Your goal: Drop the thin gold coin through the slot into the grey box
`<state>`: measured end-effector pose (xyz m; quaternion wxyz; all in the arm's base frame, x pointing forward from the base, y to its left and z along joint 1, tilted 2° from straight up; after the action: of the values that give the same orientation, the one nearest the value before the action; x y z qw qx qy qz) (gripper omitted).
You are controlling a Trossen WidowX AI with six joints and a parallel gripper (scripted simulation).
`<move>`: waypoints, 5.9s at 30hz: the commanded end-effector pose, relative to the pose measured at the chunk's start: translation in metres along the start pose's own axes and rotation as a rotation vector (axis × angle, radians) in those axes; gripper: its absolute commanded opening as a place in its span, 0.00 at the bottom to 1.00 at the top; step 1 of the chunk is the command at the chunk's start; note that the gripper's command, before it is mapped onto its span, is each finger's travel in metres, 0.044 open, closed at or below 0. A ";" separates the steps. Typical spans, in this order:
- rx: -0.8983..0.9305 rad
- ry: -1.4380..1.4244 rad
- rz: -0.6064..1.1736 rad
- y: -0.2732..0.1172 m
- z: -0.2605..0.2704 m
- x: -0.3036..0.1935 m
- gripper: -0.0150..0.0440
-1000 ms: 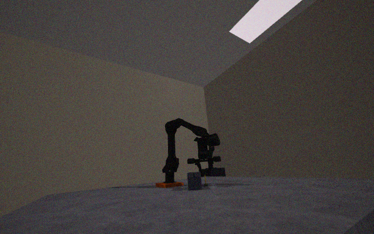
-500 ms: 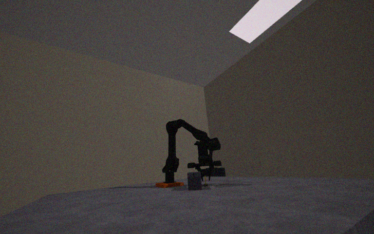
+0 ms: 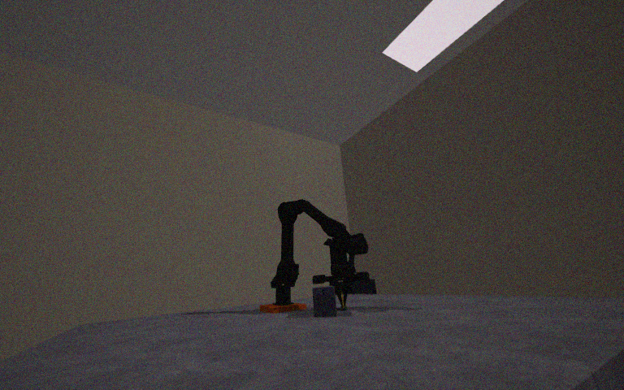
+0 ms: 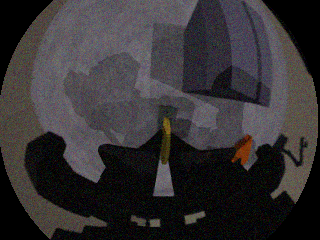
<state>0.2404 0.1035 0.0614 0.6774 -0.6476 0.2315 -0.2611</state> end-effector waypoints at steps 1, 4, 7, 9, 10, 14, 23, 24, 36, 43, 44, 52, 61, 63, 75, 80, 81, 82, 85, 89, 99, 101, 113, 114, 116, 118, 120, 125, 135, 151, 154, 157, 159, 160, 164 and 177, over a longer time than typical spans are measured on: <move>0.001 0.004 0.005 0.001 0.000 -0.001 0.25; 0.001 0.004 0.005 0.001 0.000 -0.001 0.25; 0.001 0.004 0.005 0.001 0.000 -0.001 0.25; 0.001 0.004 0.005 -0.003 0.000 -0.001 0.25; 0.001 0.004 0.005 -0.005 0.001 0.000 0.25; 0.001 0.004 0.005 -0.015 0.002 0.000 0.25; 0.001 0.004 0.005 -0.037 0.004 0.001 0.25; 0.001 0.004 0.005 -0.039 0.004 0.001 0.25; 0.001 0.004 0.005 -0.070 0.003 0.001 0.25; 0.001 0.004 0.005 -0.088 0.001 0.000 0.25; 0.001 0.004 0.005 -0.091 0.001 0.000 0.25; 0.000 -0.024 0.005 -0.095 -0.005 -0.001 0.25; 0.000 -0.026 0.004 -0.095 -0.008 0.014 0.25; 0.000 -0.026 0.003 -0.095 -0.009 0.019 0.25; 0.001 -0.041 -0.004 -0.096 -0.016 0.045 0.25; 0.000 -0.039 -0.005 -0.096 -0.020 0.057 0.25; 0.000 -0.038 -0.005 -0.096 -0.021 0.059 0.25; -0.001 -0.038 -0.005 -0.096 -0.022 0.061 0.25; -0.001 -0.036 -0.005 -0.096 -0.025 0.068 0.25; -0.002 -0.034 -0.005 -0.096 -0.030 0.078 0.25; -0.004 -0.028 -0.006 -0.096 -0.042 0.100 0.25; -0.004 -0.027 -0.006 -0.096 -0.045 0.105 0.25; -0.013 -0.022 -0.004 -0.094 -0.047 0.103 0.25; -0.013 -0.022 -0.004 -0.094 -0.047 0.103 0.25; -0.013 -0.022 -0.004 -0.094 -0.047 0.103 0.25; -0.013 -0.022 -0.004 -0.094 -0.047 0.104 0.25; -0.013 -0.022 -0.004 -0.095 -0.047 0.105 0.25; -0.013 -0.028 -0.004 -0.097 -0.048 0.108 0.25; -0.013 -0.033 -0.004 -0.099 -0.046 0.109 0.25; -0.016 -0.027 0.001 -0.093 -0.047 0.108 0.25; -0.016 -0.024 0.001 -0.092 -0.047 0.108 0.25; -0.016 -0.021 0.001 -0.090 -0.048 0.107 0.25; -0.016 -0.020 0.001 -0.090 -0.048 0.107 0.25; -0.016 -0.020 0.001 -0.089 -0.048 0.107 0.25; -0.016 -0.022 0.001 -0.087 -0.048 0.107 0.25; -0.016 -0.027 0.001 -0.081 -0.048 0.107 0.25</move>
<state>0.2871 -0.0048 0.1455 0.6757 -0.6557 0.2237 -0.2519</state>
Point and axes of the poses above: the point midway between the two fingers, 35 mm back from their tips, its own y axis out along the fingers, its own z axis across the jaws, x = y × z, the point moved 2 cm from there along -y, back along the fingers, and after that the axes turned 1 degree about y, right-handed, at the moved point
